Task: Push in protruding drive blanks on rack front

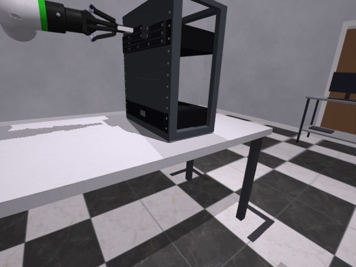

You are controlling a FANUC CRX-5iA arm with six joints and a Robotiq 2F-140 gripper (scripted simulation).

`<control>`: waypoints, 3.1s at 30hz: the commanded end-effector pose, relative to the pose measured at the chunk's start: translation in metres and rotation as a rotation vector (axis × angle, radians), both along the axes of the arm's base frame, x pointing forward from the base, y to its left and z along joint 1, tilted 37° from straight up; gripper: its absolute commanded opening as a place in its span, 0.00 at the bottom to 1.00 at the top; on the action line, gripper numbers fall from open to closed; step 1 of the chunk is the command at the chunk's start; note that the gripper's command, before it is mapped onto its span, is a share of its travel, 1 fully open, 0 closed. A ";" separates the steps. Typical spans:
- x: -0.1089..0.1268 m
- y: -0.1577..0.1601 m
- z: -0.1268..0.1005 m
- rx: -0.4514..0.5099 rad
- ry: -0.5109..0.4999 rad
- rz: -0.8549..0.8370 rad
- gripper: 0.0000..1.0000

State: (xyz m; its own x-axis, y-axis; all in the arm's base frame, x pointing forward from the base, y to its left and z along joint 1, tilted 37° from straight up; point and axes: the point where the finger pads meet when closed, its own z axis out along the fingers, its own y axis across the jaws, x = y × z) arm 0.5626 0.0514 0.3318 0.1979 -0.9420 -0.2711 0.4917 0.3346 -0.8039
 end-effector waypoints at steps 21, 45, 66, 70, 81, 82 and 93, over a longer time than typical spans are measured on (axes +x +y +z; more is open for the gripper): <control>0.014 0.015 -0.045 0.000 -0.001 0.000 0.10; 0.036 0.016 -0.031 0.000 -0.001 0.000 0.10; 0.036 0.016 -0.031 0.000 -0.001 0.000 0.10; 0.041 0.016 -0.028 0.000 -0.001 0.000 0.10; 0.045 0.016 -0.026 0.000 -0.001 0.000 0.10; 0.045 0.016 -0.026 0.000 -0.001 0.000 0.10; 0.052 0.016 -0.021 0.000 -0.001 0.000 0.10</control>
State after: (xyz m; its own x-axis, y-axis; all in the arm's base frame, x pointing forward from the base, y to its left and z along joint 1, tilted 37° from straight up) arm 0.6136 0.0677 0.3095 0.1978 -0.9420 -0.2710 0.4916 0.3345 -0.8040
